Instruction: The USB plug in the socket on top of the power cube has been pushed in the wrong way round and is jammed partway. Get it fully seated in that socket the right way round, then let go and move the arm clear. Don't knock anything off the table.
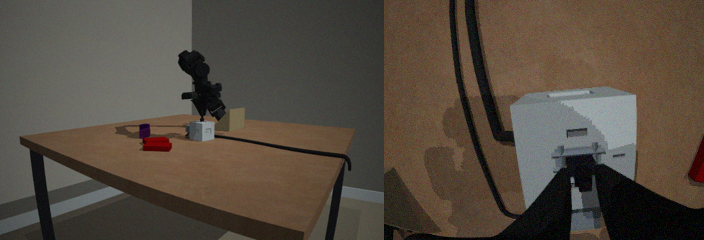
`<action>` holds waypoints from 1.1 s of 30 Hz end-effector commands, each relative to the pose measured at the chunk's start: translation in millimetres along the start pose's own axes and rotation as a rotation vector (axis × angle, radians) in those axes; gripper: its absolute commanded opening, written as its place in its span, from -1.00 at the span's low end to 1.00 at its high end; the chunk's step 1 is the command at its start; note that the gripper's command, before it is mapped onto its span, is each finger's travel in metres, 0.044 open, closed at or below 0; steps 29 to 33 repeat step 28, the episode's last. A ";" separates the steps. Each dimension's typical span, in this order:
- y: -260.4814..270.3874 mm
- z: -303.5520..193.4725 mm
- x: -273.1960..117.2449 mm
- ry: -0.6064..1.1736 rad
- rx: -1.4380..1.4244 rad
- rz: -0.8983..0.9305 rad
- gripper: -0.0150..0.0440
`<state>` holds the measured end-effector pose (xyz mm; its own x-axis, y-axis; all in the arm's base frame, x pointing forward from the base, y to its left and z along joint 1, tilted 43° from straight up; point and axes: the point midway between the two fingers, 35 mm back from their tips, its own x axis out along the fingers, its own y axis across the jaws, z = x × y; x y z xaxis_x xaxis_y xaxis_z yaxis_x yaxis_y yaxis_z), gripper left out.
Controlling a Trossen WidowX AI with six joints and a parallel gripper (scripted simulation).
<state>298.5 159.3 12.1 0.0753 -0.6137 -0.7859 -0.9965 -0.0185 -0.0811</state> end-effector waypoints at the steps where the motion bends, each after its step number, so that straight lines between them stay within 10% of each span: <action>1: 0.1 0.3 -0.7 -0.001 -0.001 -0.002 -0.17; 33: 0.1 1.1 -11.4 -0.001 -0.001 -0.002 -0.17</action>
